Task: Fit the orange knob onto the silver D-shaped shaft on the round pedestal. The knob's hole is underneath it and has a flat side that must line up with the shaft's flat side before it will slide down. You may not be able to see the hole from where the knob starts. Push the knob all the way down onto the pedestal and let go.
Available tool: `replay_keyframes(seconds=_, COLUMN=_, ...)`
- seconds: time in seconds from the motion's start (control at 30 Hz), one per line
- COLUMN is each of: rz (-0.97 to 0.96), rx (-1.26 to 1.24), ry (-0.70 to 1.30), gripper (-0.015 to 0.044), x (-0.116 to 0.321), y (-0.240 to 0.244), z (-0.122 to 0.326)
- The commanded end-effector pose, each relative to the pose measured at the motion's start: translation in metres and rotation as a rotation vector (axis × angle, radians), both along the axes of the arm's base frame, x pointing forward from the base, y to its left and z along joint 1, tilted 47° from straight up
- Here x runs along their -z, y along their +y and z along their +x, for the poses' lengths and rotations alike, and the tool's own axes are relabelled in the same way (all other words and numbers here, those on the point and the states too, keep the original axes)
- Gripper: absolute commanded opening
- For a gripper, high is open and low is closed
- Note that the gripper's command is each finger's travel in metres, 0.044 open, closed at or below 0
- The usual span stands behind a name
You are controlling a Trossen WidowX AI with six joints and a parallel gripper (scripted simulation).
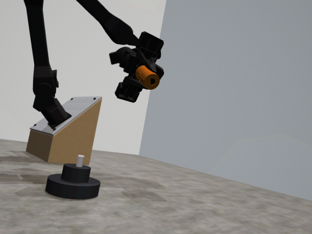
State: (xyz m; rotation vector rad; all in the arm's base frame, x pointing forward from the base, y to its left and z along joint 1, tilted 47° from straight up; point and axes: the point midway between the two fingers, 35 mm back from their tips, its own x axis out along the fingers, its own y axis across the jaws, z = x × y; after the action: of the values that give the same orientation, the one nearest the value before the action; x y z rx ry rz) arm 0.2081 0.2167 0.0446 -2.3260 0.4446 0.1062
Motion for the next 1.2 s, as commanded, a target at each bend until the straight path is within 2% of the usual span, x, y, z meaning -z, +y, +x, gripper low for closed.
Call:
replay_keyframes(seconds=0.0, rz=0.006, rx=0.0, ry=-0.002, gripper=0.0, x=-0.001, y=0.001, z=0.0)
replay_keyframes(seconds=0.43, rz=0.012, rx=0.039, ry=0.033, gripper=0.0, x=0.004, y=-0.005, z=0.004)
replay_keyframes(seconds=1.17, rz=0.048, rx=0.476, ry=0.454, gripper=0.0, x=0.032, y=-0.038, z=0.029)
